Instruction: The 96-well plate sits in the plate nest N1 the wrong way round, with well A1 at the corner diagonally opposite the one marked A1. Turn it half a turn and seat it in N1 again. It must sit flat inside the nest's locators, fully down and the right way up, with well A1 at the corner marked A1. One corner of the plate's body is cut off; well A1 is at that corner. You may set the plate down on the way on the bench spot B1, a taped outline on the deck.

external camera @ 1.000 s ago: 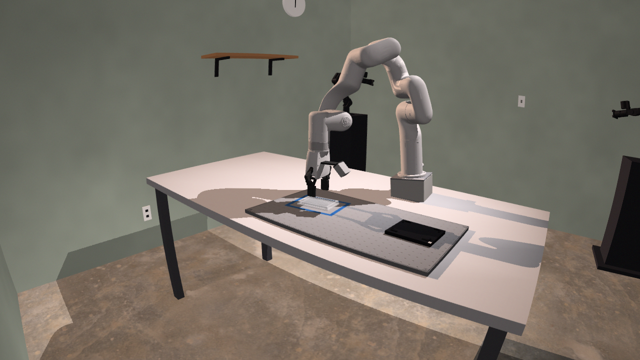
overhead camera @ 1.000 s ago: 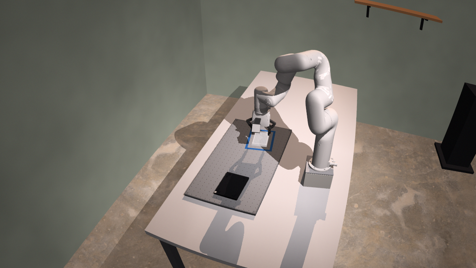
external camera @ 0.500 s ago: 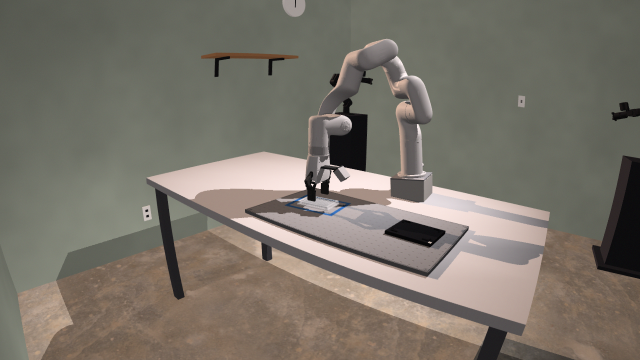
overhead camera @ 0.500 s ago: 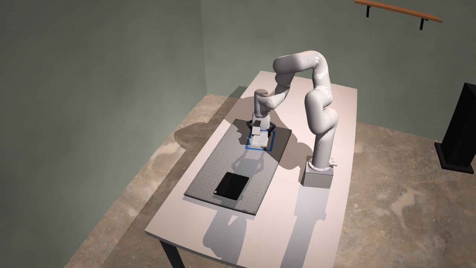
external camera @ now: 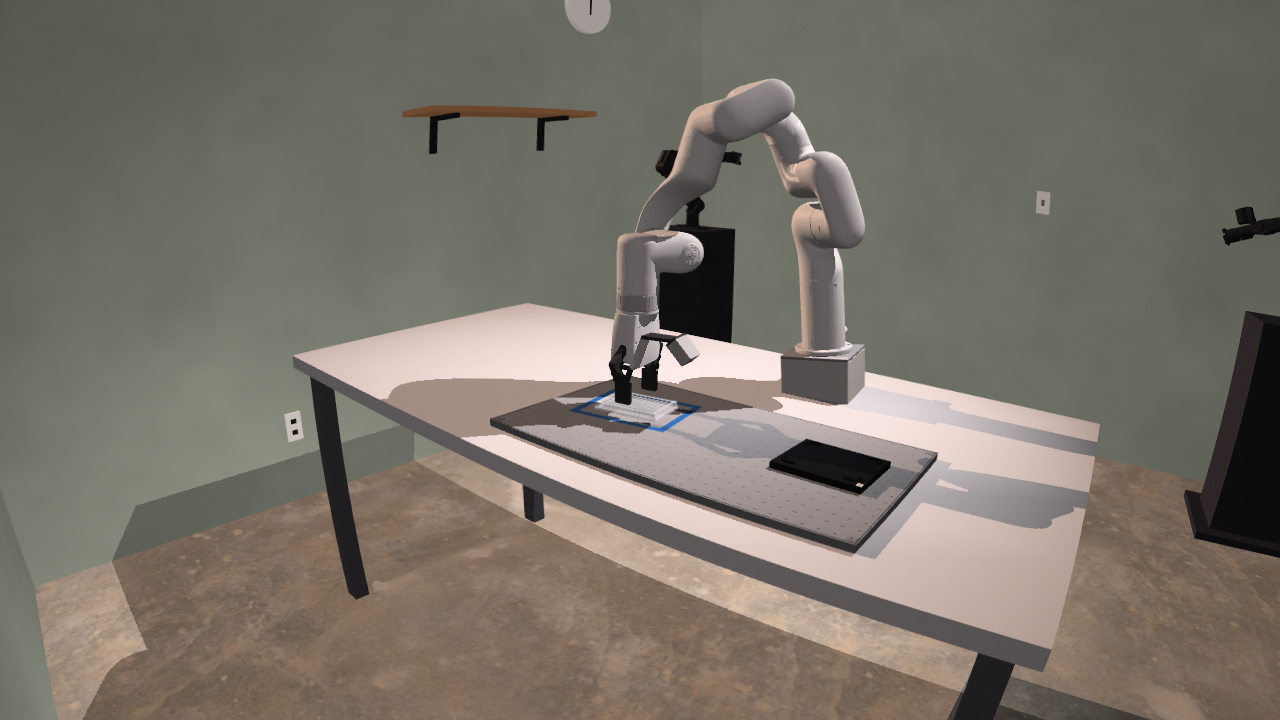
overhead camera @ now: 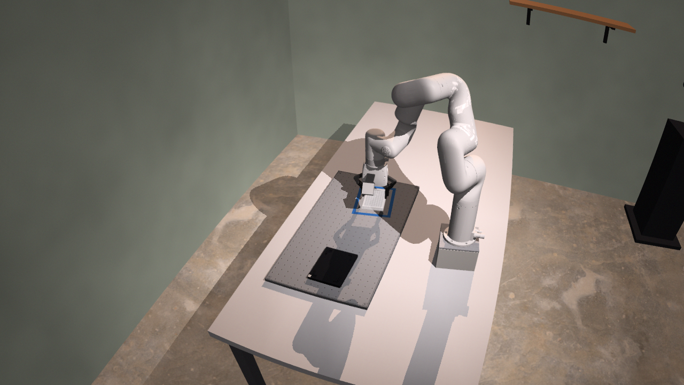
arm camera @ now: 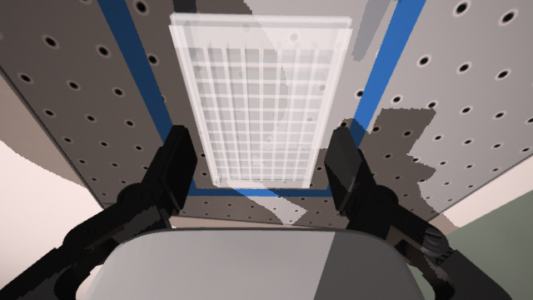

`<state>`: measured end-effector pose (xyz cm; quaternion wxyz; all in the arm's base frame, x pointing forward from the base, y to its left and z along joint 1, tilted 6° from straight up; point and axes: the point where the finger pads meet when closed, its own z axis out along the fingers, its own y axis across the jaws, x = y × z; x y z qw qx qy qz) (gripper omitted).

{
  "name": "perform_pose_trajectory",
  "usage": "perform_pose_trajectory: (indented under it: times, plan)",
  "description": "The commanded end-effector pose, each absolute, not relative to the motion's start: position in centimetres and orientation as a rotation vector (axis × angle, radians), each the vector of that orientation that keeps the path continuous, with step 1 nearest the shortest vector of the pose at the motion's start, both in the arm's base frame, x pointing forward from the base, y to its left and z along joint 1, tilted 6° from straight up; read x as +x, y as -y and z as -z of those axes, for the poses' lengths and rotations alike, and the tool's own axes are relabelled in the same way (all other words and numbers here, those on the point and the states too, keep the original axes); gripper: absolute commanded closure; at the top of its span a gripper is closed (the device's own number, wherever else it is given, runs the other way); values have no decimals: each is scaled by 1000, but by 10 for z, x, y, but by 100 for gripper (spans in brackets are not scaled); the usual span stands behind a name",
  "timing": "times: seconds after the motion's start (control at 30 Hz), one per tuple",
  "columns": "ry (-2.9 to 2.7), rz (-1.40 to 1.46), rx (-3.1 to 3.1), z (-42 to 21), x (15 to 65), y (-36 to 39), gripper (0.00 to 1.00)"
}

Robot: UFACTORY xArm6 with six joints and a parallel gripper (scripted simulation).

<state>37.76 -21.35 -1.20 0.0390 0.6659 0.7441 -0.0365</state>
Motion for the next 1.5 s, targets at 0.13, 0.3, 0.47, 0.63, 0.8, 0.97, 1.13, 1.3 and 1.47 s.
perform_pose_trajectory:
  times: [0.13,0.3,0.47,0.63,0.8,0.97,1.13,1.3,1.47]
  plan:
    - [-2279,110,2039,15,379,215,0]
    - [-2279,110,2039,17,379,215,0]
    - [-2279,110,2039,21,379,215,0]
    - [-2279,110,2039,24,379,216,0]
    - [-2279,110,2039,27,379,216,0]
    - [-2279,110,2039,27,379,216,0]
    - [-2279,110,2039,27,379,216,0]
    - [-2278,110,2039,27,379,216,0]
    - [-2279,110,2039,26,379,216,100]
